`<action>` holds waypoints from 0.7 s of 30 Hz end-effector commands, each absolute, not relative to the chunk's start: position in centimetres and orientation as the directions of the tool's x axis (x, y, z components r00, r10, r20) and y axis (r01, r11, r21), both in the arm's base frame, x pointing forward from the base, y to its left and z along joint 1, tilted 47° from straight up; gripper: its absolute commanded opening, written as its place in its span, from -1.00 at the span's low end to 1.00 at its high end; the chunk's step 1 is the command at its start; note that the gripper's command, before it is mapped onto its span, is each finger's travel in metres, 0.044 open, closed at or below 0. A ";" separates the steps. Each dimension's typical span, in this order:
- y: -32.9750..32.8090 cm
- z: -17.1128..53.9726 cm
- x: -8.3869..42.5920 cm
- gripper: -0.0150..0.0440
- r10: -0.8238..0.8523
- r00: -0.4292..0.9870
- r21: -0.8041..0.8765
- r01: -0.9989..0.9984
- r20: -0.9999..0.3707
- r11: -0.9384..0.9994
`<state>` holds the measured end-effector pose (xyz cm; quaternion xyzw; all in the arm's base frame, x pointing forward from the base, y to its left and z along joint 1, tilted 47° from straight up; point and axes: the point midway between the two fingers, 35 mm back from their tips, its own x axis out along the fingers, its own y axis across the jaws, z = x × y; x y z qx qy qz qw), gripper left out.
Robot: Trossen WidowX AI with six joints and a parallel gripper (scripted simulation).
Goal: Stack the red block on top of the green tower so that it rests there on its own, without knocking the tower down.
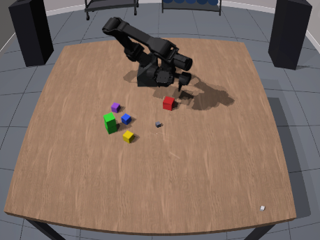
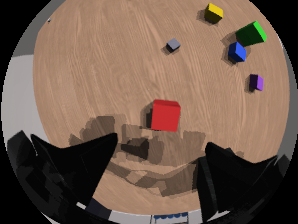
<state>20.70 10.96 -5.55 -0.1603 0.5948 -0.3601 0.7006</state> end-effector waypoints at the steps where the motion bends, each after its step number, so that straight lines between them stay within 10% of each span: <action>1: 10.6 -5.4 20.5 1.00 -0.715 0.040 -0.672 0.307 -0.698 0.674; 21: 6.2 -9.8 20.6 1.00 -0.716 0.041 -0.673 0.308 -0.697 0.673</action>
